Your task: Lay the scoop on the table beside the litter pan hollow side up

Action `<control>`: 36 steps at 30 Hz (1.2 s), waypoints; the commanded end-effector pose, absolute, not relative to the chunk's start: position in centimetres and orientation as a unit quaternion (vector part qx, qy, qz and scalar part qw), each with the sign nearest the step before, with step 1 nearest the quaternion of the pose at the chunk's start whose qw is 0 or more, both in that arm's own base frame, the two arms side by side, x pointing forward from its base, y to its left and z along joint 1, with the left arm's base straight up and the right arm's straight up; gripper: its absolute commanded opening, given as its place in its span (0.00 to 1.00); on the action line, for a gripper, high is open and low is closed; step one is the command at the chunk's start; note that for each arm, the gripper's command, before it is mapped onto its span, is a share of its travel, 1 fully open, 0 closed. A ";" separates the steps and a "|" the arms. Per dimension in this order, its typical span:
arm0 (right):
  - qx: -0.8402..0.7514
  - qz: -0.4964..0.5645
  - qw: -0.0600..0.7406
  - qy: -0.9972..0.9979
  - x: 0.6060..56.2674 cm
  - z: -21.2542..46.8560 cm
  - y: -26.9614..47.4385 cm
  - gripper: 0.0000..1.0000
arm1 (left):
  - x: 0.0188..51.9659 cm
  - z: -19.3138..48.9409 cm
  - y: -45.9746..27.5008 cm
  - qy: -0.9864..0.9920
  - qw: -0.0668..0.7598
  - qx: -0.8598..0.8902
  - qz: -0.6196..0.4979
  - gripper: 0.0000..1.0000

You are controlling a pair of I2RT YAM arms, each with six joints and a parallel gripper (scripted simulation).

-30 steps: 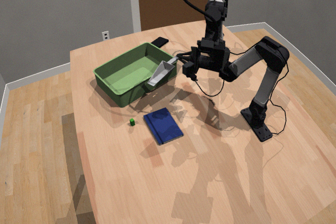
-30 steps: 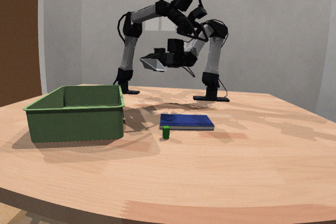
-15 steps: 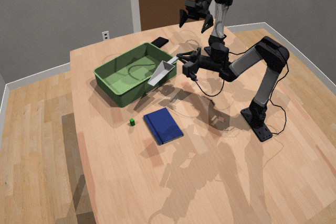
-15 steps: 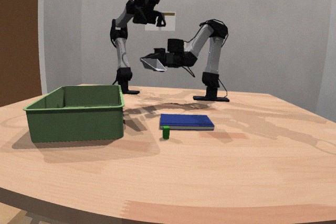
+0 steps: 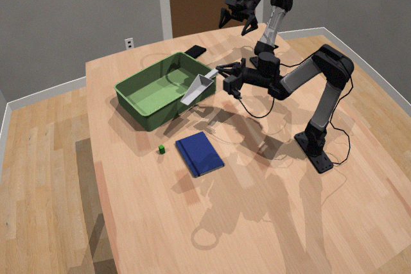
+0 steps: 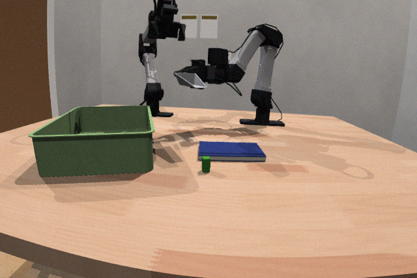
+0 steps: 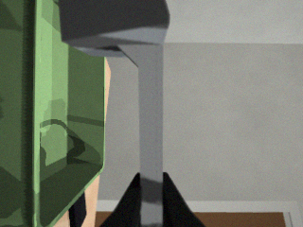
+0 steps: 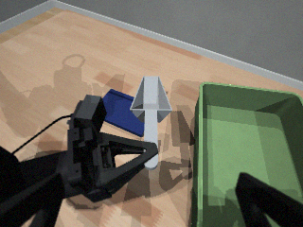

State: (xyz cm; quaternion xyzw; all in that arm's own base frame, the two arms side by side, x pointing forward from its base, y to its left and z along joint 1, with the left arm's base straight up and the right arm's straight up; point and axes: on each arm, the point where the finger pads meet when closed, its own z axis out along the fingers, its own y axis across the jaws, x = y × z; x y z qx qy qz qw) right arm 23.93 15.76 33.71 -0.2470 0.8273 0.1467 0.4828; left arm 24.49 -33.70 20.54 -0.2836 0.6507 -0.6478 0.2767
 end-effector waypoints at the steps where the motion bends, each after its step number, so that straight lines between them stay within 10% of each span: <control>1: -0.252 0.147 0.474 0.831 24.2 33.0 16.1 1.00 | 24.9 21.3 -33.5 0.643 0.287 -0.284 -0.651 0.03; 9: -0.251 0.148 0.481 0.827 24.2 33.6 16.1 1.00 | 24.9 21.3 -33.5 0.643 0.287 -0.284 -0.651 0.03; 14: -0.256 0.137 0.441 0.849 24.0 32.6 15.9 0.51 | 24.9 21.3 -33.5 0.643 0.287 -0.284 -0.651 0.03; 36: -0.271 0.068 0.220 0.935 31.1 28.1 20.2 0.51 | 24.9 21.3 -33.5 0.643 0.287 -0.284 -0.651 0.03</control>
